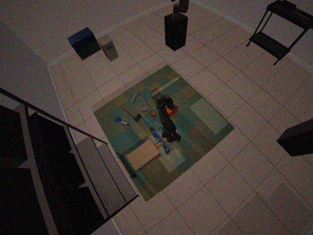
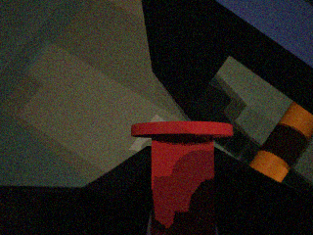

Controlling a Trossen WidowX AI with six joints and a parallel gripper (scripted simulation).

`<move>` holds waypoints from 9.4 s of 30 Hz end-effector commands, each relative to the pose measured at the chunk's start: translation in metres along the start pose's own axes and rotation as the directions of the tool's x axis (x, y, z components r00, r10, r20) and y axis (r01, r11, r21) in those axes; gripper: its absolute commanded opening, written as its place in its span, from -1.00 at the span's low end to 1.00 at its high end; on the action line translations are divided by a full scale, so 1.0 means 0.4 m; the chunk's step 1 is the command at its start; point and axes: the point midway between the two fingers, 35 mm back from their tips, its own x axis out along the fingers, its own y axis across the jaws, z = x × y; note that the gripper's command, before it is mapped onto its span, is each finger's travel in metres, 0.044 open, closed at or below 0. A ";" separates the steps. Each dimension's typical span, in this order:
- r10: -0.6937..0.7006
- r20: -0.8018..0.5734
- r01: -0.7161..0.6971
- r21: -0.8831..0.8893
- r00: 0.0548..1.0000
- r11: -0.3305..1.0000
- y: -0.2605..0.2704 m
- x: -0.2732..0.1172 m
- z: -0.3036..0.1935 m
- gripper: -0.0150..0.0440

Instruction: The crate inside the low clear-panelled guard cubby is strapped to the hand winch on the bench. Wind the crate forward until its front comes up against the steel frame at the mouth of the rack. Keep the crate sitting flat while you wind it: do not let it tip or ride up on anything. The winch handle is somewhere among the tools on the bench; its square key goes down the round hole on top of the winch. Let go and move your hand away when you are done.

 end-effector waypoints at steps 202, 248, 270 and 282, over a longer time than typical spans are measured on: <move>0.043 -0.013 -0.043 -0.011 0.999 0.999 0.229 -0.171 -0.362 -0.49; 0.041 -0.015 -0.041 -0.012 0.999 0.999 0.143 -0.201 -0.434 -0.49; 0.038 -0.016 -0.038 -0.013 0.999 0.999 0.048 -0.209 -0.461 -0.49; 0.037 -0.016 -0.037 -0.013 0.999 0.999 0.017 -0.209 -0.462 -0.49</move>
